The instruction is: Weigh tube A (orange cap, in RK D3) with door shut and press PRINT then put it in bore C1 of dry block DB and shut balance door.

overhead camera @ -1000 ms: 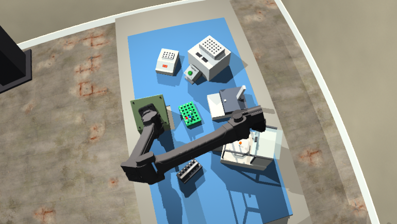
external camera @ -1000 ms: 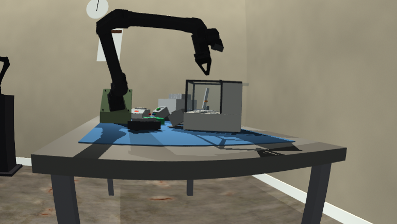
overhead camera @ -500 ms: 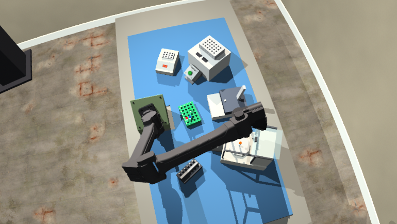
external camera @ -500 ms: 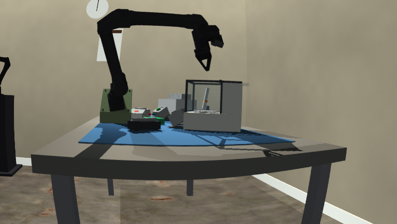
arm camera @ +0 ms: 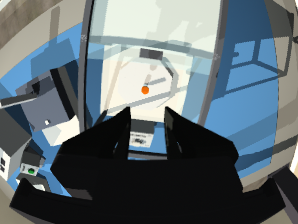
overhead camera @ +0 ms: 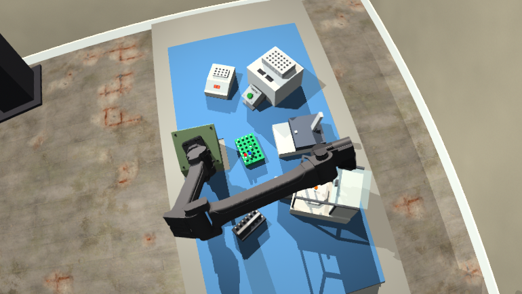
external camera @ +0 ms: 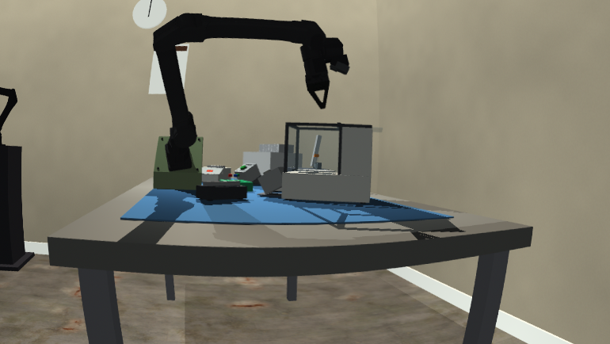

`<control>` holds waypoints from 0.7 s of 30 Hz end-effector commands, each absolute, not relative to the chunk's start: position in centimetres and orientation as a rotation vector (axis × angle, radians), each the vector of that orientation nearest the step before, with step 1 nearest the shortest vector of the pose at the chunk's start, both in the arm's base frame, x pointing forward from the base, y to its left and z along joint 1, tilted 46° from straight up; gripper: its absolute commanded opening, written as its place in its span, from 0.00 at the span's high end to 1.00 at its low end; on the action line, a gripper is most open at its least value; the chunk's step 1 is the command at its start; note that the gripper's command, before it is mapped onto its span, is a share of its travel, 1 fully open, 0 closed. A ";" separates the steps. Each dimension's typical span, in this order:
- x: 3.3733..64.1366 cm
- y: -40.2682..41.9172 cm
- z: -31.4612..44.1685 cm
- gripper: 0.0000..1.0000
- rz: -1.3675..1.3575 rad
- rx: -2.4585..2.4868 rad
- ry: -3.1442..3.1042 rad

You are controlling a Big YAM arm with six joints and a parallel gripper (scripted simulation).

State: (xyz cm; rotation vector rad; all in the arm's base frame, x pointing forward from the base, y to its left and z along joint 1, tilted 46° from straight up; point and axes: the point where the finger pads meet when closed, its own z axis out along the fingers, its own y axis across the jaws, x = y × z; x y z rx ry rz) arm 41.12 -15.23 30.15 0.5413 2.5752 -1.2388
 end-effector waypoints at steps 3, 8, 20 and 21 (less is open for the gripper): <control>42.3 -16.0 31.6 0.70 -1.268 0.286 2.712; 42.9 -16.6 31.6 0.70 -1.281 0.085 2.811; 44.1 -17.7 31.6 0.70 -1.284 -0.368 2.980; 44.1 -17.7 31.6 0.70 -1.282 -0.416 2.994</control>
